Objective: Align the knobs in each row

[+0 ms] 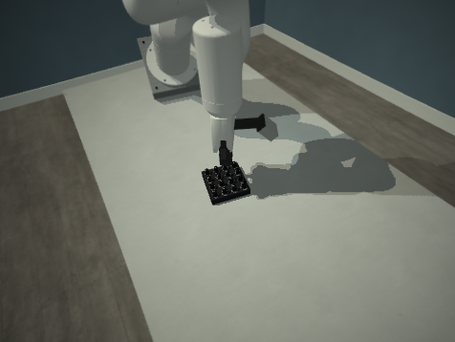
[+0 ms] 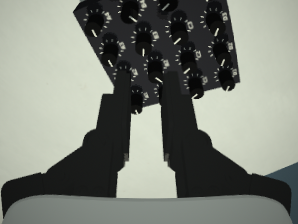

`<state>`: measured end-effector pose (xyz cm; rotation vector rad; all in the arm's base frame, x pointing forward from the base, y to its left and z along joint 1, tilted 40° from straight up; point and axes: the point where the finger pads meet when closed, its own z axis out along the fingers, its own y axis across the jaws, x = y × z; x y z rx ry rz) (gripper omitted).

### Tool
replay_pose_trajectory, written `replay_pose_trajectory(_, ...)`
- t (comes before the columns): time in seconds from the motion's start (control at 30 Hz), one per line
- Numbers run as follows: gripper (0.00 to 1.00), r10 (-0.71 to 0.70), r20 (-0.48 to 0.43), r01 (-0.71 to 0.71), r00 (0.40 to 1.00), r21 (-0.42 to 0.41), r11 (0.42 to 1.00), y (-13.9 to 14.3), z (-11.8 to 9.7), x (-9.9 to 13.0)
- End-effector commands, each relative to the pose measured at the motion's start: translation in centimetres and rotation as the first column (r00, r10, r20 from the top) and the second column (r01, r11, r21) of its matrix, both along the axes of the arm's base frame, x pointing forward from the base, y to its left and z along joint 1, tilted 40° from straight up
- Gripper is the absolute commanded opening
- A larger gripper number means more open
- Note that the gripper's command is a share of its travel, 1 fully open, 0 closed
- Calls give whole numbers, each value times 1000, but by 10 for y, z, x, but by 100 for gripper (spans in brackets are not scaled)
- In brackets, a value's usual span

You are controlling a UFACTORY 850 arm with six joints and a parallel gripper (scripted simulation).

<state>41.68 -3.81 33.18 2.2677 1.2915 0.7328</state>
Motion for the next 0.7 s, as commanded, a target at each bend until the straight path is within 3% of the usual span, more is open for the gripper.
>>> replay_pose_trajectory(0.0, 19, -125, 16, 123, 992, 93, 988, 0, 1, 0)
replay_pose_trajectory(0.3, 19, -344, 3, 329, 939, 279, 902, 1, 3, -2)
replay_pose_trajectory(0.37, 19, -344, 3, 329, 939, 279, 902, 1, 3, -2)
replay_pose_trajectory(0.67, 19, -558, -61, 518, 828, 465, 718, 1, 5, -4)
